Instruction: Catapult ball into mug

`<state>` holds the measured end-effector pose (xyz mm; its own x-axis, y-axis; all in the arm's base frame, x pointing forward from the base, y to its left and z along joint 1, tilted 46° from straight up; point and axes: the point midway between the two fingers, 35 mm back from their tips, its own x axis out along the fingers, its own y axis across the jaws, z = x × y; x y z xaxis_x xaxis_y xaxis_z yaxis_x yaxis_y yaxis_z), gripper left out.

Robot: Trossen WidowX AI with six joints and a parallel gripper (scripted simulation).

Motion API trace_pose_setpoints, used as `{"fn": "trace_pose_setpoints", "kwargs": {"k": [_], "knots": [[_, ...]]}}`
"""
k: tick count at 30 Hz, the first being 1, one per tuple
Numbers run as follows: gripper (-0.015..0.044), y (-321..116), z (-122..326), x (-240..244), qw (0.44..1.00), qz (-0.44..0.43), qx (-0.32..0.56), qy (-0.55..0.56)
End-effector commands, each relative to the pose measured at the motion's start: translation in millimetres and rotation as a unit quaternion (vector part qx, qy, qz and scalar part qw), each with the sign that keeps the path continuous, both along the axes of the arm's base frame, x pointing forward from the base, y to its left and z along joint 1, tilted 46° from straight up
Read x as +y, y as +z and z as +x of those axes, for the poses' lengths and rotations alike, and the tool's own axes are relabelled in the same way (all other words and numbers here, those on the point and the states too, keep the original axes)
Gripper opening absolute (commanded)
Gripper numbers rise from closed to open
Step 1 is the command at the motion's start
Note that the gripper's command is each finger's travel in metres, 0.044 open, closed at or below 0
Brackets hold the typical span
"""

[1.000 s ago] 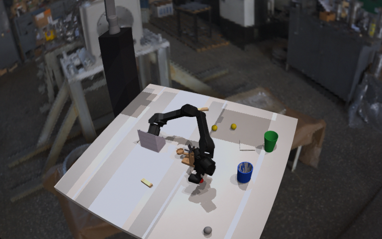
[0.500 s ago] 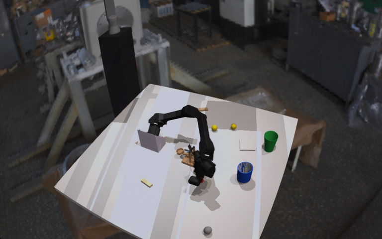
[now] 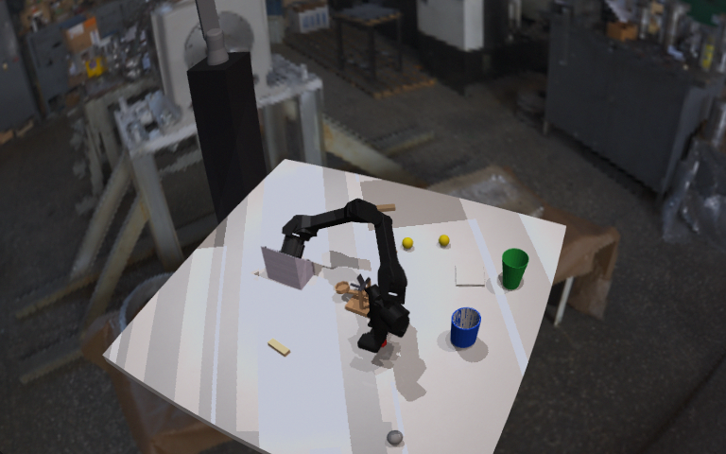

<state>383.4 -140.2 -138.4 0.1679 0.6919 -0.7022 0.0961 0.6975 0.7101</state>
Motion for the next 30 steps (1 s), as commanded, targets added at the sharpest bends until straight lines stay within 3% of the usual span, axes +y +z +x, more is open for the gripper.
{"fn": "trace_pose_setpoints", "kwargs": {"k": [1,21,30], "knots": [[0.0000,11.9,0.1,-18.0,1.000,-0.012,-0.013,-0.002],[0.0000,81.7,-14.9,-79.7,1.000,0.000,0.005,-0.001],[0.0000,89.7,-24.1,-76.6,1.000,0.000,0.015,0.005]]}}
